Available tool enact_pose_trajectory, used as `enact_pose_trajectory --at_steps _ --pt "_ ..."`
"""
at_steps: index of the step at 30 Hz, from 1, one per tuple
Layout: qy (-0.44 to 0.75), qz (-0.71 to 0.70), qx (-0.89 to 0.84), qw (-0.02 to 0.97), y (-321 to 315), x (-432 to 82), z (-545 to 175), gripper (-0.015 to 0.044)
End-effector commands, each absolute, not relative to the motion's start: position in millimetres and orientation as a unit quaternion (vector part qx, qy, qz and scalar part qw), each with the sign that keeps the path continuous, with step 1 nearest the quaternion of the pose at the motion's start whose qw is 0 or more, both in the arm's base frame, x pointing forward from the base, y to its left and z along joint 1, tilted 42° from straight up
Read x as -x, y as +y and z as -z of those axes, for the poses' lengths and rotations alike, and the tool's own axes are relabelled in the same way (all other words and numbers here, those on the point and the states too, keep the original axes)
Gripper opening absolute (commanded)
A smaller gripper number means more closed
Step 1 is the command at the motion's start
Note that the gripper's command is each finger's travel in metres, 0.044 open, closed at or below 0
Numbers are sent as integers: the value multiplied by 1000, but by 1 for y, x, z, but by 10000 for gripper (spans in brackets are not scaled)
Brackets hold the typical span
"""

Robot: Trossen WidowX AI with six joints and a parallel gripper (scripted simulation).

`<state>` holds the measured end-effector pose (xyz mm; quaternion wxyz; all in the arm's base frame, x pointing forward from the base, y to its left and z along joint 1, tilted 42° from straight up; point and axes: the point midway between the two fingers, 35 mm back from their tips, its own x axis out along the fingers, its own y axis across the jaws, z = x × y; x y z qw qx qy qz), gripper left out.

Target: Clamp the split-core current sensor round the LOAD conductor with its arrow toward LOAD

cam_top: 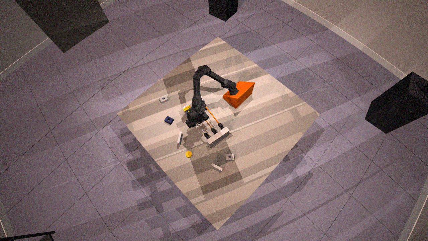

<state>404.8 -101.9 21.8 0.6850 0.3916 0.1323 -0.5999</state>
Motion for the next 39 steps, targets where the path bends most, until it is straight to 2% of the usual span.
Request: enact_pose_trajectory --at_steps 1,4,14,28,39 --pt "135 603 -396 679 -99 -410 -23 75" --pt "137 606 -390 680 -102 -405 -21 0" --pt "139 609 -389 677 -102 -405 -21 0" --pt "185 686 -371 598 -102 -400 -18 0" --pt "192 697 -367 584 -102 -399 -18 0"
